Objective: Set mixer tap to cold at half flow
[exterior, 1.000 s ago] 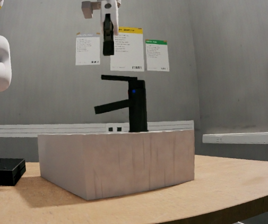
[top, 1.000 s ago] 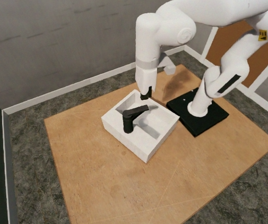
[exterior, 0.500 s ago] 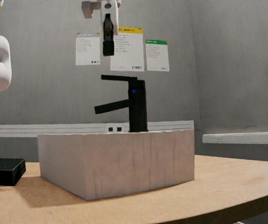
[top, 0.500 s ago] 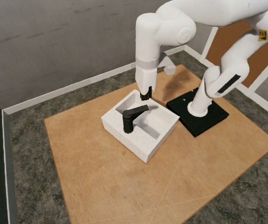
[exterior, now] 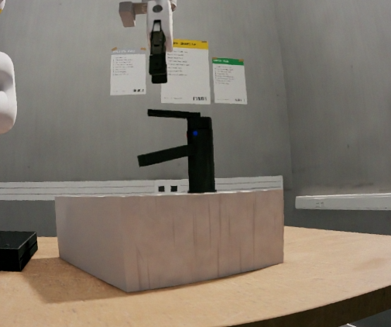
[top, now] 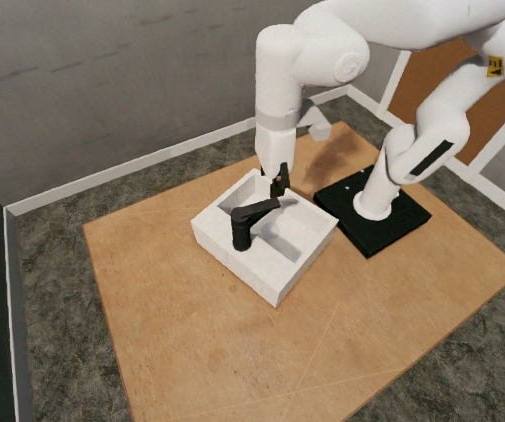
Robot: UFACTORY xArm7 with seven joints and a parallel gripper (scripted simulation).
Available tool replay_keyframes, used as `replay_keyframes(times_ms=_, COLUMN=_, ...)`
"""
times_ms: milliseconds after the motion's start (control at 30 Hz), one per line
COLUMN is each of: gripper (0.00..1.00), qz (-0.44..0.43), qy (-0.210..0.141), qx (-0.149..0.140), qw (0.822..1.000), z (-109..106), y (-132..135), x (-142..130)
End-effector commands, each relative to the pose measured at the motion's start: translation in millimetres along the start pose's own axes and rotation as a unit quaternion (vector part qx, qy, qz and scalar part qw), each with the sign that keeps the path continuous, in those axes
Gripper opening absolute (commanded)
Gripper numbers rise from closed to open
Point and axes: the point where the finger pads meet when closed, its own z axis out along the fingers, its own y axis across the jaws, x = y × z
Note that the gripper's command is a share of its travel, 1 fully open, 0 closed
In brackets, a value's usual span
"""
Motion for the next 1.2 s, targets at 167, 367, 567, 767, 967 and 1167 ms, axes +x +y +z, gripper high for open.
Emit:
replay_keyframes(times_ms=167, gripper=0.65, qz=0.0, qy=-0.002, qx=0.0, qw=1.0, z=-1.6, y=0.1, x=-0.8)
replay_keyframes(times_ms=367, gripper=0.65, qz=0.0, qy=-0.002, qx=0.0, qw=1.0, z=-1.6, y=0.1, x=-0.8)
replay_keyframes(times_ms=567, gripper=0.65, qz=0.0, qy=-0.002, qx=0.0, qw=1.0, z=-1.6, y=0.1, x=-0.8)
replay_keyframes(times_ms=767, gripper=0.65, qz=0.0, qy=-0.002, qx=0.0, qw=1.0, z=-1.3, y=0.1, x=-0.8)
replay_keyframes(times_ms=967, gripper=0.65, qz=0.0, qy=-0.002, qx=0.0, qw=1.0, z=0.3, y=0.1, x=-0.8)
replay_keyframes(times_ms=1167, gripper=0.65, qz=0.0, qy=-0.002, qx=0.0, qw=1.0, z=5.0, y=0.1, x=-0.9)
